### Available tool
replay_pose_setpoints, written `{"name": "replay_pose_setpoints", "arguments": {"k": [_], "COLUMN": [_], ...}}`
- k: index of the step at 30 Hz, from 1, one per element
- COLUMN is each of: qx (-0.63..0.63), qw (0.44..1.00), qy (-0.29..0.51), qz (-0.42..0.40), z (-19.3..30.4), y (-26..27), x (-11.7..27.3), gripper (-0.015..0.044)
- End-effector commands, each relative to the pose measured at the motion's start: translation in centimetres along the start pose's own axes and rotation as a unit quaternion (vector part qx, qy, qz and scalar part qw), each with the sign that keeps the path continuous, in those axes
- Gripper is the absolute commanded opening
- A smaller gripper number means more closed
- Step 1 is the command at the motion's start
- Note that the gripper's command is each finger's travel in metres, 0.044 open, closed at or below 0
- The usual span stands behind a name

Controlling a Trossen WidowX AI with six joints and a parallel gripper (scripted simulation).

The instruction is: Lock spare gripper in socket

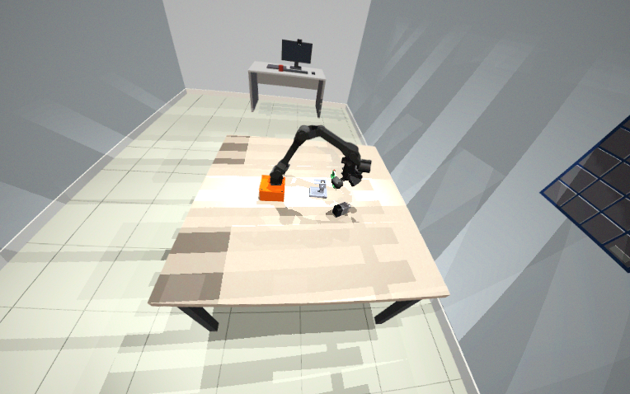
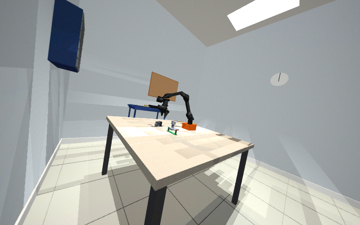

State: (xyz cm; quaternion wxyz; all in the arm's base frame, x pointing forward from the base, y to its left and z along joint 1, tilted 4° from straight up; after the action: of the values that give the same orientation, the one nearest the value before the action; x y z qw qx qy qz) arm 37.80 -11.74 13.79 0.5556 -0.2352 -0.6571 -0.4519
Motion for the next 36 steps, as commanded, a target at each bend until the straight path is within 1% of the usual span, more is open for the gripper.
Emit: {"name": "replay_pose_setpoints", "arguments": {"k": [1, 6, 13, 33, 36], "qx": [-0.474, -0.587, -0.718, -0.722, -0.722], "qw": [0.874, 0.799, 0.679, 0.674, 0.674], "qy": [-0.016, -0.007, 0.013, 0.013, 0.013], "qz": [-0.103, -0.128, -0.153, -0.154, -0.154], "z": [-4.2, -5.2, -6.1, -6.1, -5.5], "y": [-4.7, -6.3, -8.0, -8.0, -8.1], "x": [2.8, 3.4, 4.0, 4.0, 4.0], "gripper": [0.0440, 0.0440, 0.0440, 0.0440, 0.0440]}}
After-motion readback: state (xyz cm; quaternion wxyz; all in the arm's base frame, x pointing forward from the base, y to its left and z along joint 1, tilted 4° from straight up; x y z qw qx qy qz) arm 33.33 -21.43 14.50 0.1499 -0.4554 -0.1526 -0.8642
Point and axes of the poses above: the point midway between the two fingers, 35 mm back from their tips, its own x axis back along the fingers, its own y axis across the jaws, z = x × y, the point moved 1 cm from there along x, back along the fingers, and after that the axes turned 5 degrees about x, right-handed, at the moved point
